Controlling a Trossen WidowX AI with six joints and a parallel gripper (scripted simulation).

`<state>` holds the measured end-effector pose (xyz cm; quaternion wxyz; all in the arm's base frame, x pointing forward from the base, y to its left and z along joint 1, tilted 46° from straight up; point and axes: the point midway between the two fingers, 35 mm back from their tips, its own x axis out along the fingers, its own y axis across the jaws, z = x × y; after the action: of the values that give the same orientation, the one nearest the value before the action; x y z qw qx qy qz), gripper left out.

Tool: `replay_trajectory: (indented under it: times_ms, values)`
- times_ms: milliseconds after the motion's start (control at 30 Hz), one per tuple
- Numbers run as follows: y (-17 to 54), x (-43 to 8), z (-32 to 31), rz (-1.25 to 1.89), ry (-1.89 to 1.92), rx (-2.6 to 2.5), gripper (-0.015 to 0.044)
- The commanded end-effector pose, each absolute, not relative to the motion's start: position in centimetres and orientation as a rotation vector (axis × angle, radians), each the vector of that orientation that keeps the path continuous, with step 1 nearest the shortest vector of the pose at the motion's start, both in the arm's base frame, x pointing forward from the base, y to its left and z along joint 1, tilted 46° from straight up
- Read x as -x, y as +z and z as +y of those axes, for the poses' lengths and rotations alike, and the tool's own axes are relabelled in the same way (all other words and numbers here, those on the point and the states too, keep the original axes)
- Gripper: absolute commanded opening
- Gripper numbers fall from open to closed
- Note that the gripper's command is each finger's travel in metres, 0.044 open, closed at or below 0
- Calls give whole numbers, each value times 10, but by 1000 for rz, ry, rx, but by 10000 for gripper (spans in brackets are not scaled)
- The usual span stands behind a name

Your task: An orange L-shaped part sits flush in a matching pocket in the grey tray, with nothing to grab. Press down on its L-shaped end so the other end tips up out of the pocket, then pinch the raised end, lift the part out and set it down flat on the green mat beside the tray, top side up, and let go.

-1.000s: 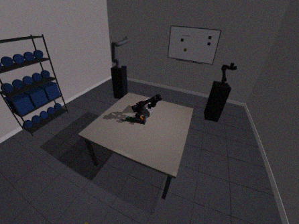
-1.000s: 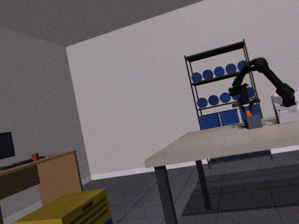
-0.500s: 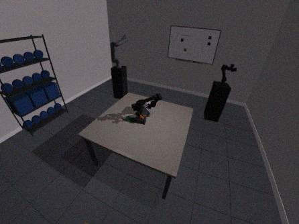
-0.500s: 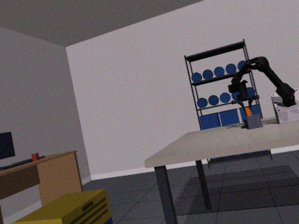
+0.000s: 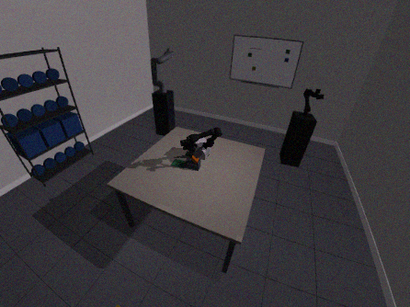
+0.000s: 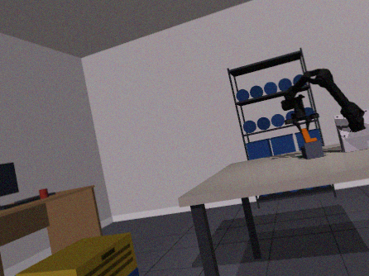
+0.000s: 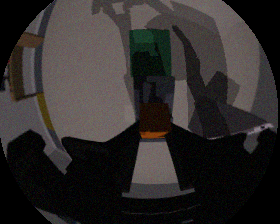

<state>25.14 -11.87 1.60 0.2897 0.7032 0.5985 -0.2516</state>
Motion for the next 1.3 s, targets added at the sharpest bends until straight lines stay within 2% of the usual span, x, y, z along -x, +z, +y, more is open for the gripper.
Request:
replay_trajectory:
  times_ms: [0, 533, 1267]
  values:
    - [21, -252, -125, 1590, -669, -1865, 0]
    - [27, -250, -134, 1590, -670, -1865, 0]
    - [-44, -240, -200, 1586, -673, -1861, 0]
